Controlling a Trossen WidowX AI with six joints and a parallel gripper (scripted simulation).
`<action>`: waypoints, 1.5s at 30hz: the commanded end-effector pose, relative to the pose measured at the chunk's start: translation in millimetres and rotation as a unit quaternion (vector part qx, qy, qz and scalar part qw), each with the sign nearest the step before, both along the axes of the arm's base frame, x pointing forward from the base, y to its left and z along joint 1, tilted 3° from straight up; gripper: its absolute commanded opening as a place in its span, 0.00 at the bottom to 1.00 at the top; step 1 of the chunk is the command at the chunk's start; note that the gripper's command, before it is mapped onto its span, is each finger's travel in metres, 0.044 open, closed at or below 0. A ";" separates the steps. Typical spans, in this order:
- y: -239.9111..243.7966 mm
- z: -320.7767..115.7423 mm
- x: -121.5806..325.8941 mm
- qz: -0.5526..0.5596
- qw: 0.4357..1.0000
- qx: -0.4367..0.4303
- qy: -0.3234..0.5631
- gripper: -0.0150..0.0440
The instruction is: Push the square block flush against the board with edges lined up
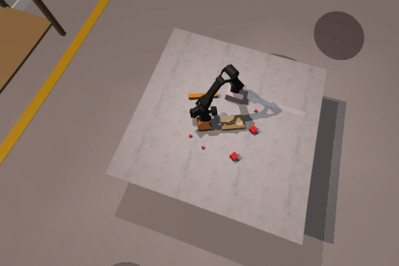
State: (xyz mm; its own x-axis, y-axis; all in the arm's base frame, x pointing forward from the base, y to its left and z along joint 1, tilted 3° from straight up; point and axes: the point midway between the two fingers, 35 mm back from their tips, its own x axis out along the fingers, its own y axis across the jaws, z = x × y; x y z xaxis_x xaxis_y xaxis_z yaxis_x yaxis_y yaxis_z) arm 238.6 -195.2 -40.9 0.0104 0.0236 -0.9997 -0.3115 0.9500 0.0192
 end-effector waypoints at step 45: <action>-11.8 1.3 -26.8 -0.004 1.000 0.001 0.002 0.25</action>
